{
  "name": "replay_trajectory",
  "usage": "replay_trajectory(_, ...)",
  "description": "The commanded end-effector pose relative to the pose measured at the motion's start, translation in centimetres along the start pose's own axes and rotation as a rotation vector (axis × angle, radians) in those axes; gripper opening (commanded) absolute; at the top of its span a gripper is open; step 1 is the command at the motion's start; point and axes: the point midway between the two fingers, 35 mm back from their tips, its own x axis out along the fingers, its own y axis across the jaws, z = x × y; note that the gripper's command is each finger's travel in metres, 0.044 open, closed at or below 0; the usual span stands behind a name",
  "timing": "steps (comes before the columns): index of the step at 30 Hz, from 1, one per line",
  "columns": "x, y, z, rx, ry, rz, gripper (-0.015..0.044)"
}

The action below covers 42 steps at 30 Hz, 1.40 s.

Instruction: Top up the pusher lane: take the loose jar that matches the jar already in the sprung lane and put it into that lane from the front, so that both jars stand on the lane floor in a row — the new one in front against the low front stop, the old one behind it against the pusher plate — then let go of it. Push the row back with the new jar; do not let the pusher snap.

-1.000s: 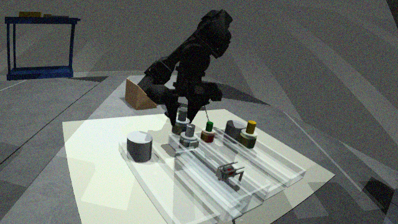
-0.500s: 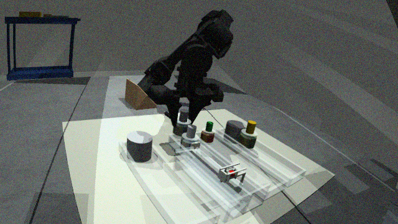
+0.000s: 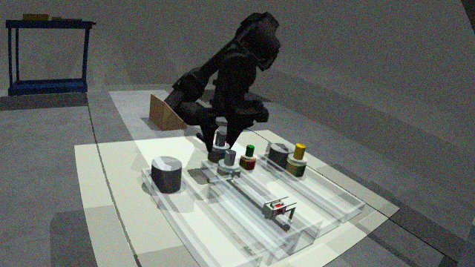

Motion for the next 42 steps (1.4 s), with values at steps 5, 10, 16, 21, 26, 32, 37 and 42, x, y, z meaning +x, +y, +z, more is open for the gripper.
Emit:
replay_trajectory(5, -0.38, 0.28, 0.95, -0.012, -0.026, 0.006, 0.0)
replay_trajectory(10, -0.42, 0.32, 1.14, -0.012, -0.026, 0.006, 0.0)
replay_trajectory(16, -0.45, 0.34, 1.28, -0.012, -0.026, 0.006, 0.0)
replay_trajectory(21, -0.45, 0.34, 1.28, -0.012, -0.026, 0.006, 0.0)
replay_trajectory(26, -0.45, 0.34, 1.28, -0.012, -0.026, 0.006, 0.0)
replay_trajectory(32, -0.35, 0.35, 1.28, -0.012, -0.026, 0.007, 0.0)
replay_trajectory(37, -0.35, 0.29, 1.28, -0.012, -0.026, 0.007, 0.0)
replay_trajectory(42, -0.35, 0.24, 1.28, -0.012, -0.026, 0.006, 0.0)
